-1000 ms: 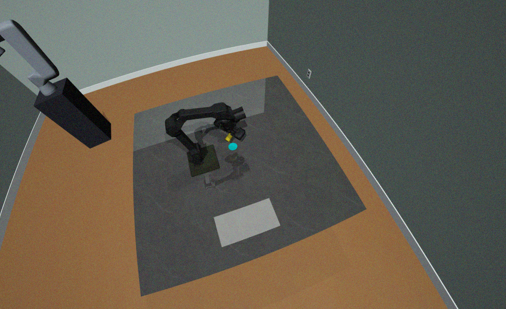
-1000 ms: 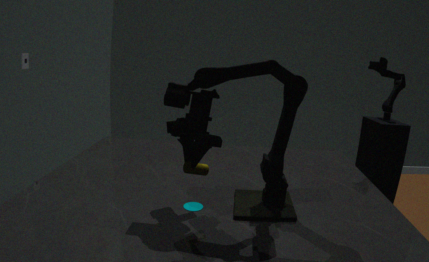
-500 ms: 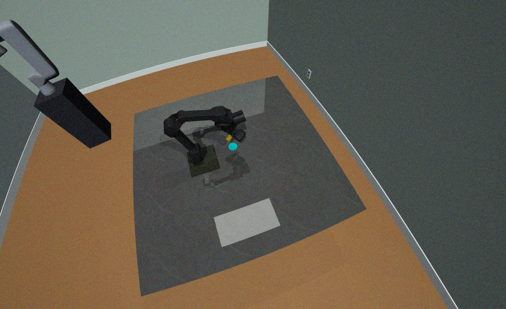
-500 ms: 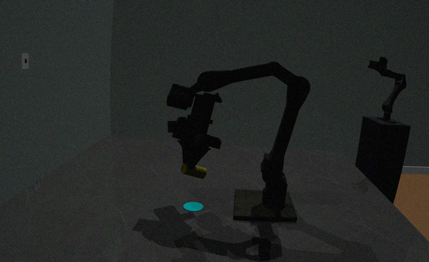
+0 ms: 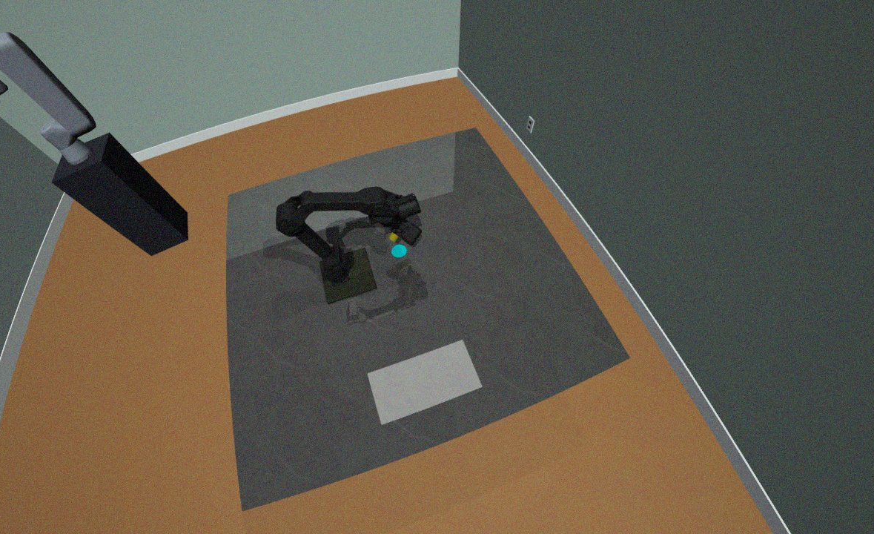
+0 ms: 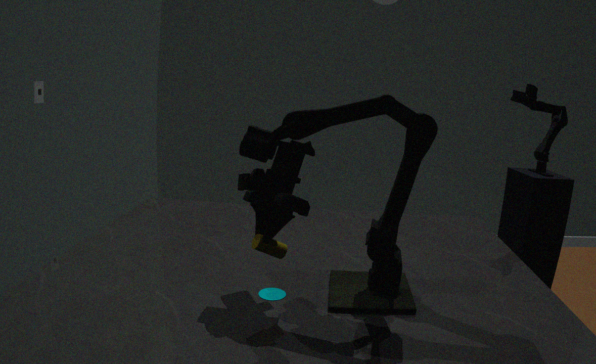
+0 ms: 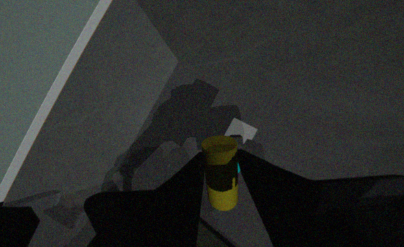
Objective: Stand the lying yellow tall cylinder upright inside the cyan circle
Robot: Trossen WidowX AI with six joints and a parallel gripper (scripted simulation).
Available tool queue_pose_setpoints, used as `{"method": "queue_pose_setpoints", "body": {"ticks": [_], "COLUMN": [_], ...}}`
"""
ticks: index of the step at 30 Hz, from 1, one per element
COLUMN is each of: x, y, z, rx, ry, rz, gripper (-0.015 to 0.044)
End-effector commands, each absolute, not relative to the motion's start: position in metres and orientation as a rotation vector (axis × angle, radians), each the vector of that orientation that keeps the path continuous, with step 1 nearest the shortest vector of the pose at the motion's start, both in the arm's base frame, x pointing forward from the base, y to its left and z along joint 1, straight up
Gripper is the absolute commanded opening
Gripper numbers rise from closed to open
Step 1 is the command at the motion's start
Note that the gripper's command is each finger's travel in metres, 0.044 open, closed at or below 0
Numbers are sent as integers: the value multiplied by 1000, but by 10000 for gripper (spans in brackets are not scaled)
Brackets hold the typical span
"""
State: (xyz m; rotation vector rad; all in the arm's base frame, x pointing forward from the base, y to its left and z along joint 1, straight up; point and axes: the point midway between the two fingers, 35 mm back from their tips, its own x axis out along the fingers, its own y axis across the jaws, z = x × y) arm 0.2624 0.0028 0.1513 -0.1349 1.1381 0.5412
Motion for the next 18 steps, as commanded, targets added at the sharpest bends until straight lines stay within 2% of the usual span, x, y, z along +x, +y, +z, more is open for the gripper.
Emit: {"method": "queue_pose_setpoints", "body": {"ticks": [1,18], "x": [262,265], "y": [3,0], "z": [149,147], "rx": [-120,-61], "ry": [1115,1010], "rz": [549,560], "gripper": [105,105]}}
